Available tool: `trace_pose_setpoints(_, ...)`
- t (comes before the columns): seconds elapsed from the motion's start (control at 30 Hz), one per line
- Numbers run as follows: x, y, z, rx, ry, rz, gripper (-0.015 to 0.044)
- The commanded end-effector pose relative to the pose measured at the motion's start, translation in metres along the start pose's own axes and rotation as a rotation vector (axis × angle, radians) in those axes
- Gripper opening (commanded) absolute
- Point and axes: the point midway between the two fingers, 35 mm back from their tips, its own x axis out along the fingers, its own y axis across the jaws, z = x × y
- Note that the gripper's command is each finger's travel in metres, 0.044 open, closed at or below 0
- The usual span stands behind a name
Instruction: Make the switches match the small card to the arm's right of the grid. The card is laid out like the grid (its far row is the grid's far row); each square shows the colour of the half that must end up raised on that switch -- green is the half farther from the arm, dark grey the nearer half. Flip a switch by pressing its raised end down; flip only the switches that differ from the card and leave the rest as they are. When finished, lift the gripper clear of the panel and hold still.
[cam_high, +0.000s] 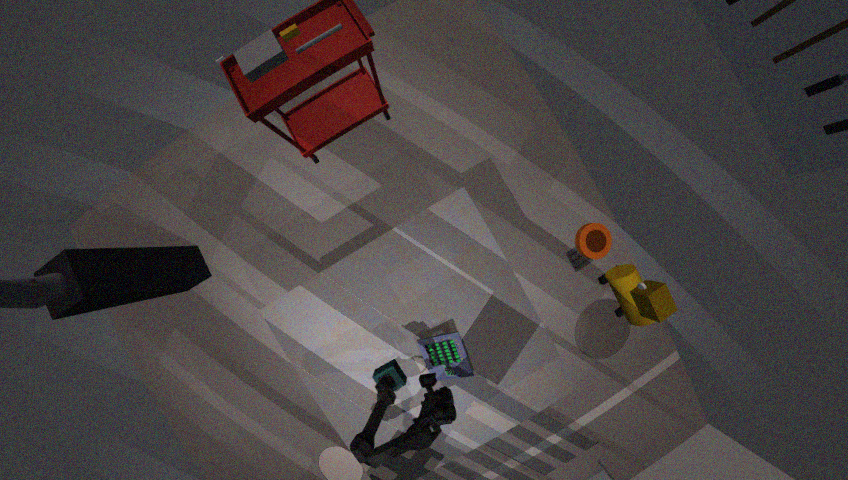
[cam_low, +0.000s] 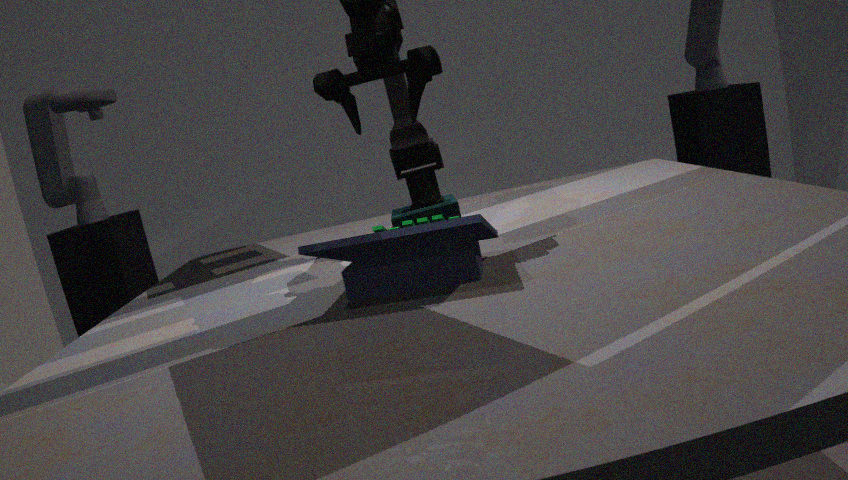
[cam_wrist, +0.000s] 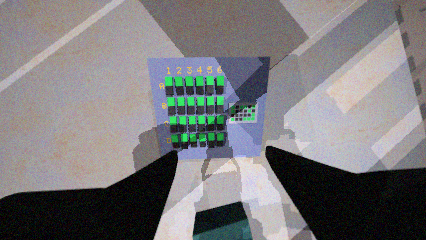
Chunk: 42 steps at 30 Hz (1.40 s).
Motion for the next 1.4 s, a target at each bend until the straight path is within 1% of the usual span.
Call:
trace_pose_setpoints(0.0,0.002,0.001,0.002,0.0,-0.001,0.0,0.0374)
trace_pose_setpoints(0.07,0.015,0.013,0.013,-0.004,-0.007,-0.004,0.0321)
trace_pose_setpoints(0.27,0.082,0.078,0.047,0.001,-0.023,-0.009,0.0164)
trace_pose_setpoints(0.33,0.09,0.086,0.049,0.004,-0.022,-0.008,0.0111)
trace_pose_setpoints(0.47,0.09,0.086,0.049,0.004,-0.022,-0.008,0.0006)
trace_pose_setpoints(0.53,0.093,0.086,0.049,0.004,-0.025,-0.008,0.0)
trace_pose_setpoints(0.63,0.123,0.086,0.049,0.004,-0.047,-0.008,0.0)
trace_pose_setpoints(0.67,0.125,0.086,0.049,0.004,-0.049,-0.008,0.0)
trace_pose_setpoints(0.8,0.125,0.086,0.049,0.004,-0.049,-0.008,0.0)
trace_pose_setpoints(0.9,0.134,0.086,0.049,0.004,-0.049,-0.008,0.0)
trace_pose_setpoints(1.37,0.149,0.085,0.05,0.004,-0.05,-0.008,0.0)
